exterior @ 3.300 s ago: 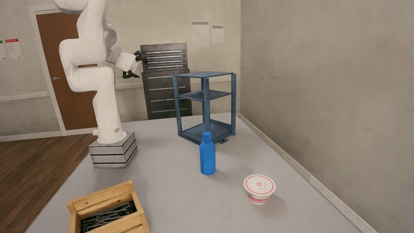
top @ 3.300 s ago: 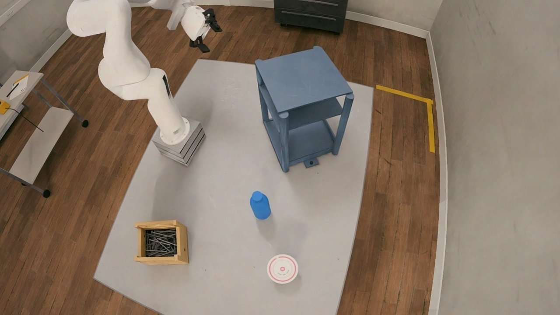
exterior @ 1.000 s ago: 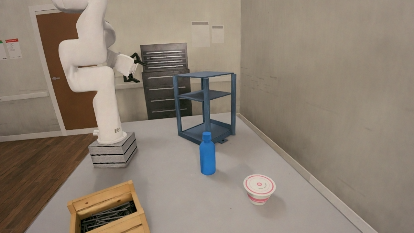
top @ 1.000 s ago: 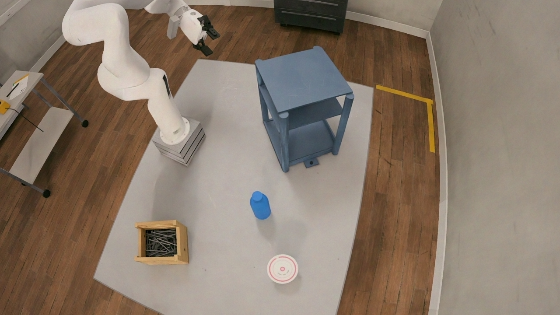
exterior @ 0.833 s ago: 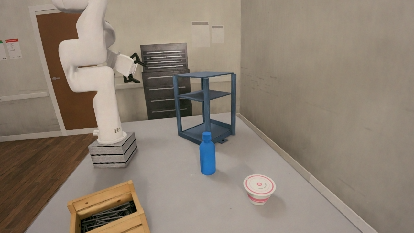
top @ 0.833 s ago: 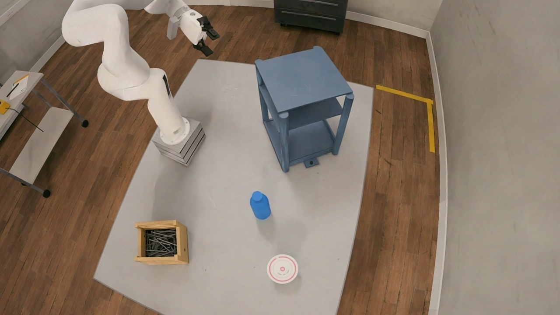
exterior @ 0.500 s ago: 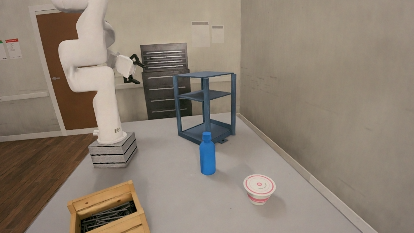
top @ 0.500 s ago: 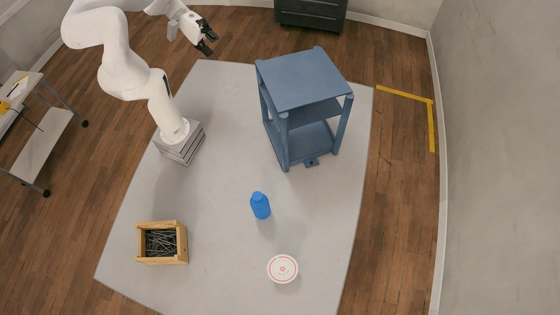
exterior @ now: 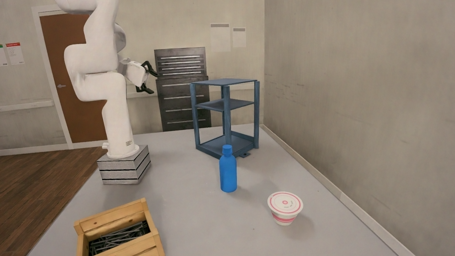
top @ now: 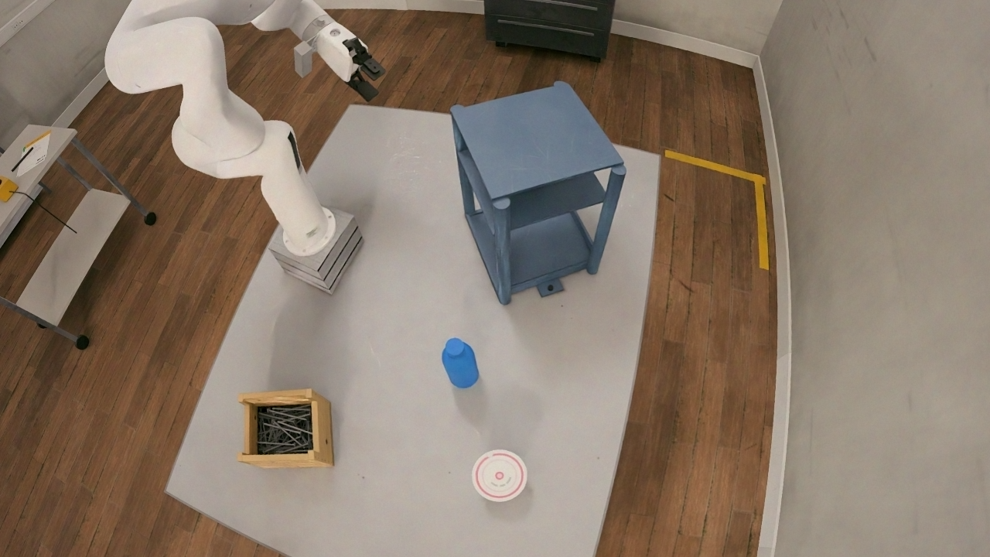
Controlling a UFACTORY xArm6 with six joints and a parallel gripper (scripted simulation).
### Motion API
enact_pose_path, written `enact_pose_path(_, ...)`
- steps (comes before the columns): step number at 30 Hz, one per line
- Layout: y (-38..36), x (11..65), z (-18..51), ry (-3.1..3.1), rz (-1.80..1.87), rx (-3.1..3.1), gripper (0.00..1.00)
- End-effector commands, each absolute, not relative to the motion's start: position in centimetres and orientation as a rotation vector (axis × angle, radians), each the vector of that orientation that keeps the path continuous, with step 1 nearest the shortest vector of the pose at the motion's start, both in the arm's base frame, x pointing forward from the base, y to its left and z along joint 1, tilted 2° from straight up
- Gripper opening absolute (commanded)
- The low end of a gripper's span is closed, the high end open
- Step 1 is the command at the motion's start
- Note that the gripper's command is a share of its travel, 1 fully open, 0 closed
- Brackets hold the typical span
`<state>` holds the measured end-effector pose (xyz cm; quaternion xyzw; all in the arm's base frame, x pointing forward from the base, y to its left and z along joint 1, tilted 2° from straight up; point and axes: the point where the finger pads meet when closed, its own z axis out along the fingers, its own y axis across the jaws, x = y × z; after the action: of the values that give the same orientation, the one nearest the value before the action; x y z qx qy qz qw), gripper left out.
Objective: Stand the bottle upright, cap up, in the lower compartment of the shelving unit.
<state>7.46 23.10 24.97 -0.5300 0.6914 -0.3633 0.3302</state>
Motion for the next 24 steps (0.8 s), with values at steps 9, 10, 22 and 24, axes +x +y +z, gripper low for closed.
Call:
enact_pose_path(9, 23.7, 7.3, 25.2, 1.998, -0.860, -1.246, 1.00)
enact_pose_path(10, 23.8, 7.3, 25.2, 2.020, -0.851, -1.229, 1.00)
enact_pose_path(22, 24.7, 7.3, 25.7, 2.233, -0.753, -1.031, 1.00)
enact_pose_path(24, 25.0, 7.4, 25.9, 2.274, -0.732, -0.986, 1.00)
